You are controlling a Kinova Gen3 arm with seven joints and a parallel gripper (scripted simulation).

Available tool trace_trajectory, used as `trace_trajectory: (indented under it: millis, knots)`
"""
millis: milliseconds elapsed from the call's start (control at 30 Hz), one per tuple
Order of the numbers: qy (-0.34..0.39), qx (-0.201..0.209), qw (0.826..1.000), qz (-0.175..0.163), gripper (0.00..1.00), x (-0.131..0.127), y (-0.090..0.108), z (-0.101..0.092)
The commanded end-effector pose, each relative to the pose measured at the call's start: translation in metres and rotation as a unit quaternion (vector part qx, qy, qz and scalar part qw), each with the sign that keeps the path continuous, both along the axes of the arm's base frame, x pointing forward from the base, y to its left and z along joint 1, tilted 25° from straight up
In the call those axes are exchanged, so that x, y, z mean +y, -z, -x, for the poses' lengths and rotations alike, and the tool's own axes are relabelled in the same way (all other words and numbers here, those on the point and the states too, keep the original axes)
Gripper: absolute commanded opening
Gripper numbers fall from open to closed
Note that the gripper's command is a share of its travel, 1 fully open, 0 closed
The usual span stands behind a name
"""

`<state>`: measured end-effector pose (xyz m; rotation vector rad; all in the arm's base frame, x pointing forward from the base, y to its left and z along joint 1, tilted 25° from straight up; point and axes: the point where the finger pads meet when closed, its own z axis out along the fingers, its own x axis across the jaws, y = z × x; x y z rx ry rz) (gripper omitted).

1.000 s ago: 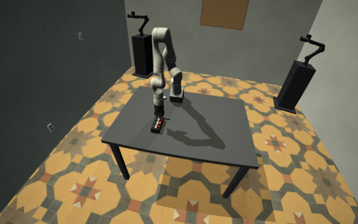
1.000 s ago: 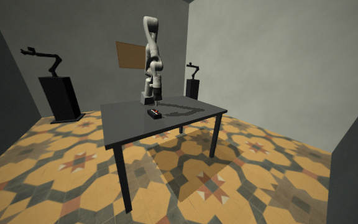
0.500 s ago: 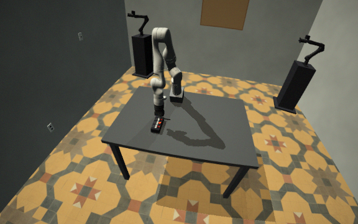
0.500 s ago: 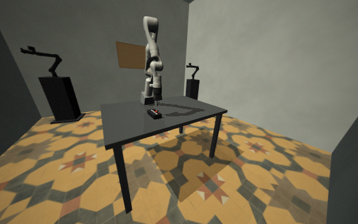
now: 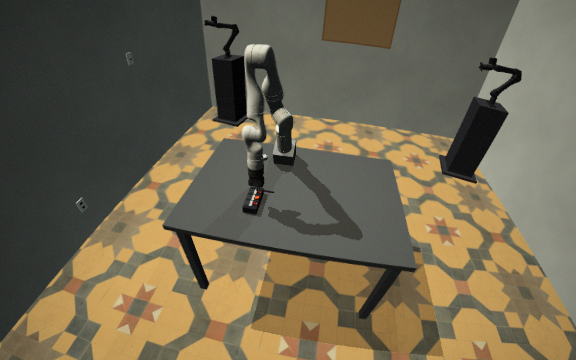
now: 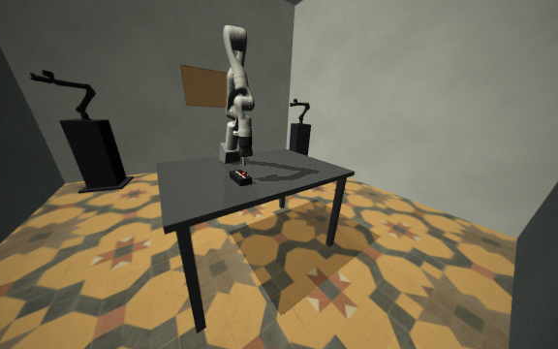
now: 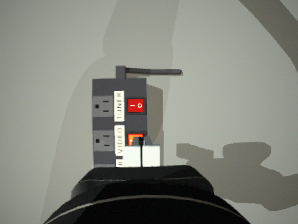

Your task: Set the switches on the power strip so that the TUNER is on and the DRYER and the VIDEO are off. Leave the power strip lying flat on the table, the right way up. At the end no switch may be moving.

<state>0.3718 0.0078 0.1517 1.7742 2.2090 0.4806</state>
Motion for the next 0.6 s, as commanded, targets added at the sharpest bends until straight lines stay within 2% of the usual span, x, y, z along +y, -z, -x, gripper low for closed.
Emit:
trace_trajectory:
  millis: [0,567]
  knots:
    - [0.000,0.000,1.000,0.000,0.00,0.000,0.000,0.000]
    - [-0.001,0.000,1.000,0.000,0.00,0.001,0.013,-0.006]
